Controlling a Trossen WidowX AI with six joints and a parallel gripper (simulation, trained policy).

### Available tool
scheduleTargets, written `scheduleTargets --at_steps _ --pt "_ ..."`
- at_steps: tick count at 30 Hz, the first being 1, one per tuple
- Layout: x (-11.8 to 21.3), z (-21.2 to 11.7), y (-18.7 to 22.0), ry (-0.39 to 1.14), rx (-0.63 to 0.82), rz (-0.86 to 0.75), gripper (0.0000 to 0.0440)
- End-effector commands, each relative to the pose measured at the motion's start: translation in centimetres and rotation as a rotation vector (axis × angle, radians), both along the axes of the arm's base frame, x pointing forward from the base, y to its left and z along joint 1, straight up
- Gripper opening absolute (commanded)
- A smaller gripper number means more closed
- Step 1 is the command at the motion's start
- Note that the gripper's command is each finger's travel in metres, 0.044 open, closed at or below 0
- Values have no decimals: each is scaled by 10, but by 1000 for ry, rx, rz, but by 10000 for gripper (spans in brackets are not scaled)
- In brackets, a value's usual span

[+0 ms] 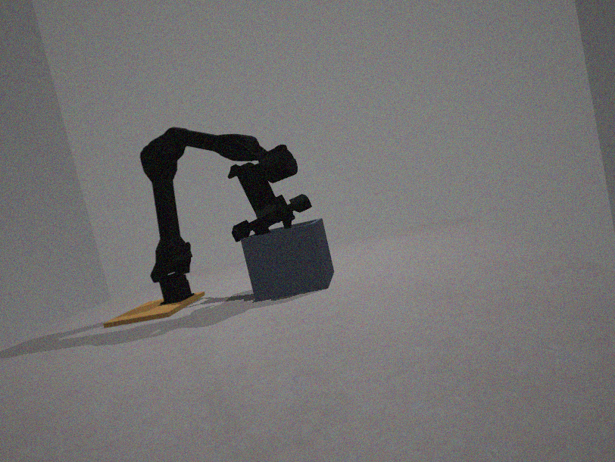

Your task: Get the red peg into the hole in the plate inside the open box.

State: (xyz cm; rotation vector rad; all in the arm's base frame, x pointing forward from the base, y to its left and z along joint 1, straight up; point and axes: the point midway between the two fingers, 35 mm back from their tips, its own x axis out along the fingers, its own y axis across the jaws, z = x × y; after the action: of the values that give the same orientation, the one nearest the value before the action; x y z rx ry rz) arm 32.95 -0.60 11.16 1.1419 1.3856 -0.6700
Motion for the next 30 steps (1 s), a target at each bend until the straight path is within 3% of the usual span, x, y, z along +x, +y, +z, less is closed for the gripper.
scheduleTargets --at_steps 1,30 --pt "3 -21 0 36 8 44 165" --pt "46 42 -2 -106 233 78 161"
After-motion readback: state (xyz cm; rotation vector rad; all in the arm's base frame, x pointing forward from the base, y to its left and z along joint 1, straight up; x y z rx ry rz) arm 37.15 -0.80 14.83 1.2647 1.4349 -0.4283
